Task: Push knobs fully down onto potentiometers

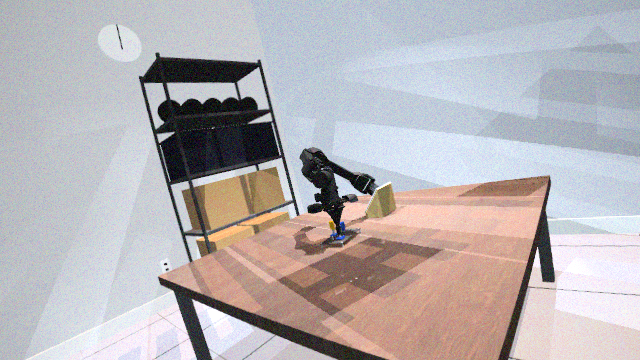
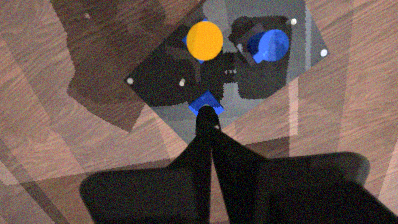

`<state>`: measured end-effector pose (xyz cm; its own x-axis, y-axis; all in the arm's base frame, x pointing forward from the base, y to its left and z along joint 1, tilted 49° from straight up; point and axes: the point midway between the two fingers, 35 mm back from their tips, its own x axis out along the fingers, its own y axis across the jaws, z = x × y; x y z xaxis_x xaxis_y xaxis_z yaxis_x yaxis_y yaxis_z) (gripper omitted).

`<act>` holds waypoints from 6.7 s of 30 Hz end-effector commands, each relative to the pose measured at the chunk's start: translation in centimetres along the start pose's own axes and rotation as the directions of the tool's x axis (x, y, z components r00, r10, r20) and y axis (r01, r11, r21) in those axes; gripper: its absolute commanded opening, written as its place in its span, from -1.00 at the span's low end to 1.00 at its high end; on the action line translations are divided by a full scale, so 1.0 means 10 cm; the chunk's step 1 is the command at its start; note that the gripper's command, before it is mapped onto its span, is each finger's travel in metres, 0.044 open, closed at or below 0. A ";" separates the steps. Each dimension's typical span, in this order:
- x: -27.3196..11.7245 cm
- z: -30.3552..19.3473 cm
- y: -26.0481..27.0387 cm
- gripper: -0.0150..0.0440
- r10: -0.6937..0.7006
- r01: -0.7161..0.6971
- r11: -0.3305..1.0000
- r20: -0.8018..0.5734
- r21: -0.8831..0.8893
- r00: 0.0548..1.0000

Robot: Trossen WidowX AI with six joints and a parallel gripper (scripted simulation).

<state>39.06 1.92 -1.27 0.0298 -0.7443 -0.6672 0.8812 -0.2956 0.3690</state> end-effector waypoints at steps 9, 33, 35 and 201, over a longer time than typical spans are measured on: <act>0.25 0.03 0.04 -0.49 -0.023 0.023 0.999 0.021 0.031 1.000; 0.29 0.03 0.04 -0.49 -0.023 0.023 0.999 0.021 0.031 1.000; 0.29 0.03 0.04 -0.49 -0.023 0.023 0.999 0.021 0.031 1.000; -0.26 0.20 -0.27 0.67 -0.024 0.024 0.999 0.016 0.024 1.000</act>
<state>37.84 2.66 0.13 -0.0017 -0.7510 -0.6603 0.8677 -0.3294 0.3724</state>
